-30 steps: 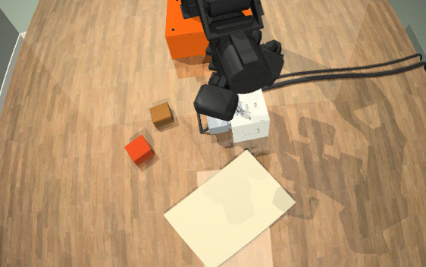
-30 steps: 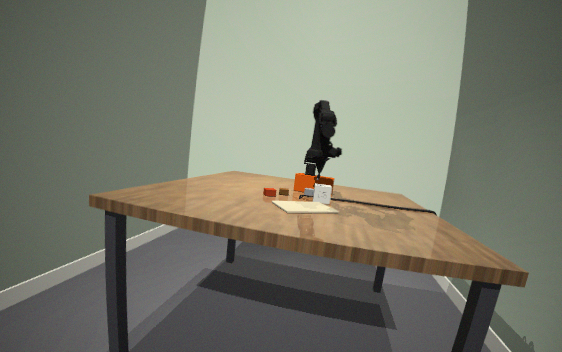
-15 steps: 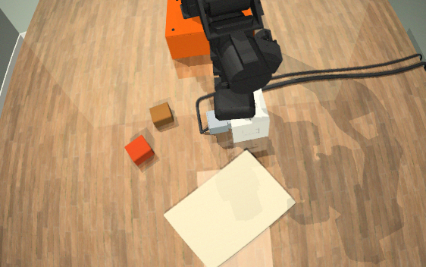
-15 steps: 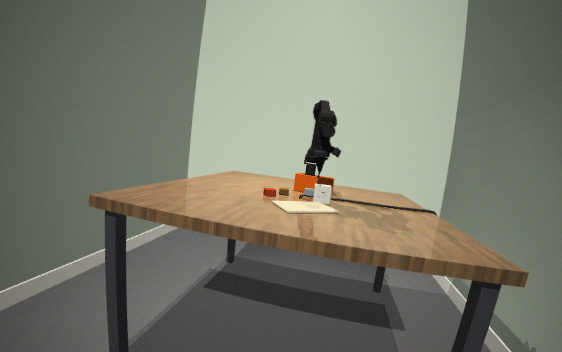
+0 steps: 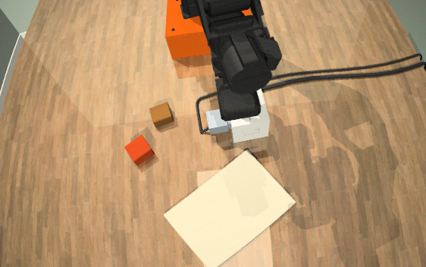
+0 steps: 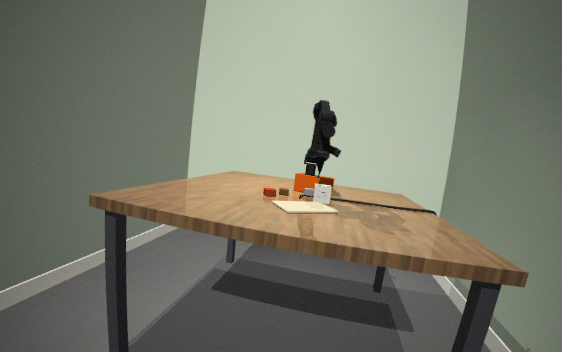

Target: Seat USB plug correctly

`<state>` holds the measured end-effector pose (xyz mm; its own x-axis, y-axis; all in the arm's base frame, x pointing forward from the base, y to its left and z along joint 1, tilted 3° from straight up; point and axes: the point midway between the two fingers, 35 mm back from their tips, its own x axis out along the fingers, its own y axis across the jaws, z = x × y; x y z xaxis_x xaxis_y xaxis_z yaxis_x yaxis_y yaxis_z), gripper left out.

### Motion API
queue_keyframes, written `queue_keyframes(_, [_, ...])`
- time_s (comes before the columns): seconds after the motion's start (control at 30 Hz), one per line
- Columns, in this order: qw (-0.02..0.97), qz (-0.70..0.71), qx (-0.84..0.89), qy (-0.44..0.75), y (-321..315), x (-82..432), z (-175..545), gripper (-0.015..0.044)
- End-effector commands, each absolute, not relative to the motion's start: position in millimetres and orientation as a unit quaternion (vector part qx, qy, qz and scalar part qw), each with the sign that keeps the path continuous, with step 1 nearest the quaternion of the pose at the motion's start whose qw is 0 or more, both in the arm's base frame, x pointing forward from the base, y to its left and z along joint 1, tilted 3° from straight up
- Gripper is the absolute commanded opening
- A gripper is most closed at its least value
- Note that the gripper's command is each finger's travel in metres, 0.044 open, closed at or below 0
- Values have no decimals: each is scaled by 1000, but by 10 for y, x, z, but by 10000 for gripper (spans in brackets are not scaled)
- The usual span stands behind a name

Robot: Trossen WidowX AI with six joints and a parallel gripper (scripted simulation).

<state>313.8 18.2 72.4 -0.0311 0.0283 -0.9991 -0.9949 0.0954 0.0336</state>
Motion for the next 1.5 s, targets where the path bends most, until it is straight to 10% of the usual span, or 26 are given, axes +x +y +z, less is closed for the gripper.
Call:
queue_keyframes(0.0, [522,490,-460,524,183,3138,722,0])
queue_keyframes(1.47, [528,499,-456,514,208,3148,671,0])
